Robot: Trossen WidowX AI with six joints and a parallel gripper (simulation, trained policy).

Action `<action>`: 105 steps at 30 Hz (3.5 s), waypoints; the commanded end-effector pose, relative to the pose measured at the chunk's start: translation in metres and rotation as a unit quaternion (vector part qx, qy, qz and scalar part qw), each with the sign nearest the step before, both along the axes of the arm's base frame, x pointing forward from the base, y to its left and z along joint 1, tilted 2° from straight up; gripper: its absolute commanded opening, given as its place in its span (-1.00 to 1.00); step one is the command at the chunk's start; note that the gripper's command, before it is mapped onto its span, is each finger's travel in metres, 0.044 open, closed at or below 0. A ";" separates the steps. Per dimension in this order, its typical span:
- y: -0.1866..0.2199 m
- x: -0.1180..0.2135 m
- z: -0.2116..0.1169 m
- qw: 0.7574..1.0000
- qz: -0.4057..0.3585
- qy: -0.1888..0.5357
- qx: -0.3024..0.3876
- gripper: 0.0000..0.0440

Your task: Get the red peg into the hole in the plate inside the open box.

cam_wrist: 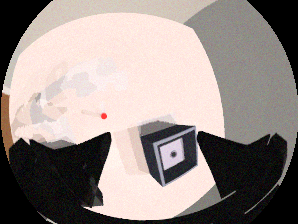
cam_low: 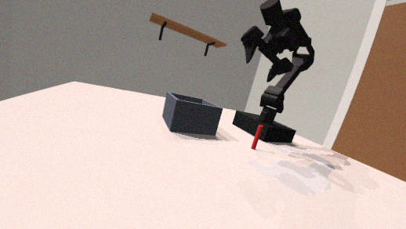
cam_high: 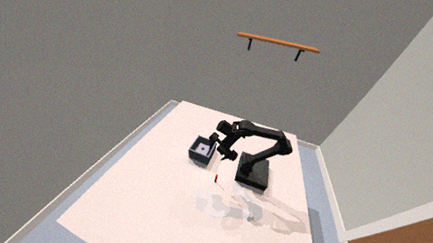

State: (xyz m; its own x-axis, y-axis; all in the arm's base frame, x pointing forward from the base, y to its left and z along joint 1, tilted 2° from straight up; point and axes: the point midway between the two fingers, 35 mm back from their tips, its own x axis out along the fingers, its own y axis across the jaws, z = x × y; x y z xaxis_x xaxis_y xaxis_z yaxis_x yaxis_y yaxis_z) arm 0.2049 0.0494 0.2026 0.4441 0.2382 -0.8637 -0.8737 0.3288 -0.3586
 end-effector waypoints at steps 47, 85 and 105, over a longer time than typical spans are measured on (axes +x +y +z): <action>0.034 -0.038 -0.104 0.657 -0.724 0.203 0.057 1.00; 0.057 -0.027 -0.214 0.427 -0.868 0.203 0.151 -0.72; 0.036 0.013 -0.161 0.492 -0.839 0.140 0.189 -1.00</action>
